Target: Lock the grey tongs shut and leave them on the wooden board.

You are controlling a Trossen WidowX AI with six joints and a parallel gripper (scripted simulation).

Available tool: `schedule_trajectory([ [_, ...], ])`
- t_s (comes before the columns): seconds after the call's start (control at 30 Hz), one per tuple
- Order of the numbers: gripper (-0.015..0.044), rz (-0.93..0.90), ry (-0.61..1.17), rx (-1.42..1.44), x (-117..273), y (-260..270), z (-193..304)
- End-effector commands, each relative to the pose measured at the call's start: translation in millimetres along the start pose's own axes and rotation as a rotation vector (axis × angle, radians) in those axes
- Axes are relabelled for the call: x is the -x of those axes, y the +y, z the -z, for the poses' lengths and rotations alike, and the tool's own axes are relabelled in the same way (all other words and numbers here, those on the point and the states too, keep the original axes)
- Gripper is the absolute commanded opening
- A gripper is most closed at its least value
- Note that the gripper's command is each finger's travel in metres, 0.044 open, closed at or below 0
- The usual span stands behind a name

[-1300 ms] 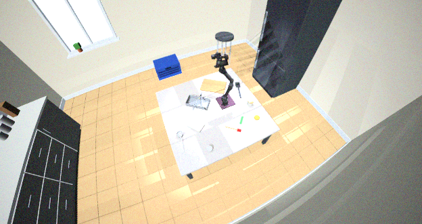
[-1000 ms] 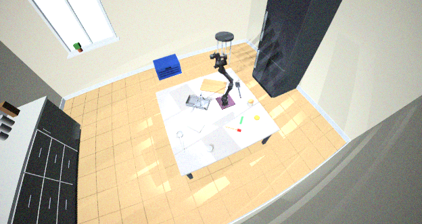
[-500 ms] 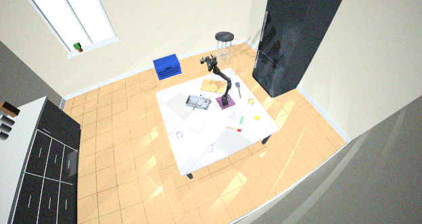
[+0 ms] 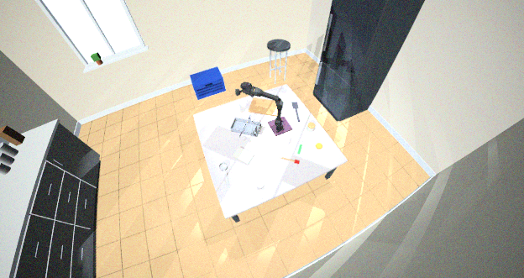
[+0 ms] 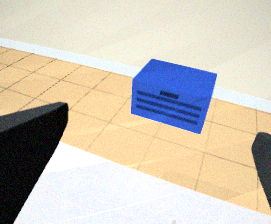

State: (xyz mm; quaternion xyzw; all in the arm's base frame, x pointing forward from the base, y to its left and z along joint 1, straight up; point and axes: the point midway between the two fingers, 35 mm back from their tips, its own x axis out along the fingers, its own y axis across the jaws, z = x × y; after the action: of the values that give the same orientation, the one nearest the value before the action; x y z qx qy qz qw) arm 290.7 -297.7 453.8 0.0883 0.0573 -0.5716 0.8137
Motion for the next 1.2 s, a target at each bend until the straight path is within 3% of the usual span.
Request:
schedule_trajectory([
  [0.0, 0.0440, -0.054, 0.179, -0.094, -10, 20, 53],
  [0.3, 0.0440, 0.045, 0.750, -0.386, 3, 48, 202],
  [0.6, 0.0440, 0.547, 1.222, -0.642, 69, 38, 313],
  [1.17, 0.0440, 0.600, 1.245, -0.654, 72, 35, 324],
])
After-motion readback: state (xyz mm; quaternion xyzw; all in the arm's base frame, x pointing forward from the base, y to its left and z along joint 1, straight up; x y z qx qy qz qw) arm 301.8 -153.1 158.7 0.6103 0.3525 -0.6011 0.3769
